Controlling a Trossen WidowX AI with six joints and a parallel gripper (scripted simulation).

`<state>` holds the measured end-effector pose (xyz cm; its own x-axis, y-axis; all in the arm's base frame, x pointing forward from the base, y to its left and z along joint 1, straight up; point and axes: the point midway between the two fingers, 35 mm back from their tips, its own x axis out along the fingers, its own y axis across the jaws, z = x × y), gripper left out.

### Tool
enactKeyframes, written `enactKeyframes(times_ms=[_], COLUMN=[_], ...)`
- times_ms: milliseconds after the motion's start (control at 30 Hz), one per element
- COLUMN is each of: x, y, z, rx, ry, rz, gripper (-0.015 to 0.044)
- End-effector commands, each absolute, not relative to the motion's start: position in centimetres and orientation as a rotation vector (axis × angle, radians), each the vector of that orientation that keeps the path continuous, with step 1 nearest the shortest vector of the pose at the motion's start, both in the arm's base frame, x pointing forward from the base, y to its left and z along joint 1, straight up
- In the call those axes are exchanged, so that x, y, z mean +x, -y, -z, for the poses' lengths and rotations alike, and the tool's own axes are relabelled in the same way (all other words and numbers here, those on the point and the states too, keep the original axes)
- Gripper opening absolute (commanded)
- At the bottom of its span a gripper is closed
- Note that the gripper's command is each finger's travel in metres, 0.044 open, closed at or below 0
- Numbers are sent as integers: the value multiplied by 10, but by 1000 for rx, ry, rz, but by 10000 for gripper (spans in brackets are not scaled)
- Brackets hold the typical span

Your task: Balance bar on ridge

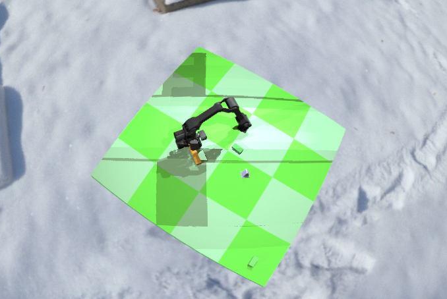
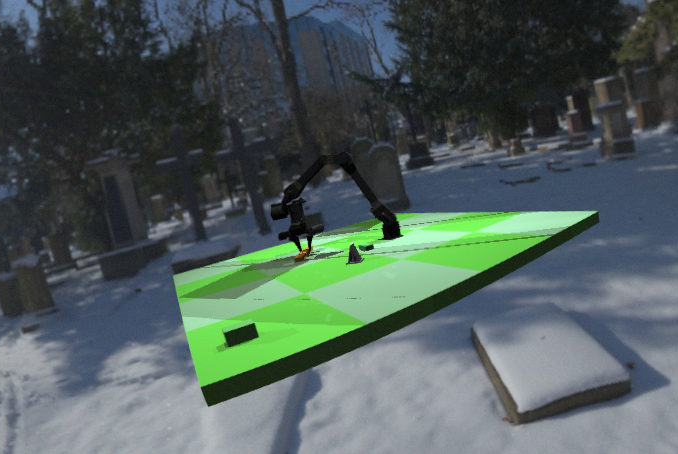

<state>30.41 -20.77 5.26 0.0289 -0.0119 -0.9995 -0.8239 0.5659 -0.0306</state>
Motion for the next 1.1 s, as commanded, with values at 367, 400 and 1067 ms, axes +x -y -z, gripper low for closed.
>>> enactKeyframes(times_ms=[367,400,1067], x=[307,307,304], y=[210,210,209], z=[-89,-92,-144], rx=[-778,-778,-781], ry=[-1415,-1415,-1417], rz=[-731,-731,-732], gripper=[0,0,0])
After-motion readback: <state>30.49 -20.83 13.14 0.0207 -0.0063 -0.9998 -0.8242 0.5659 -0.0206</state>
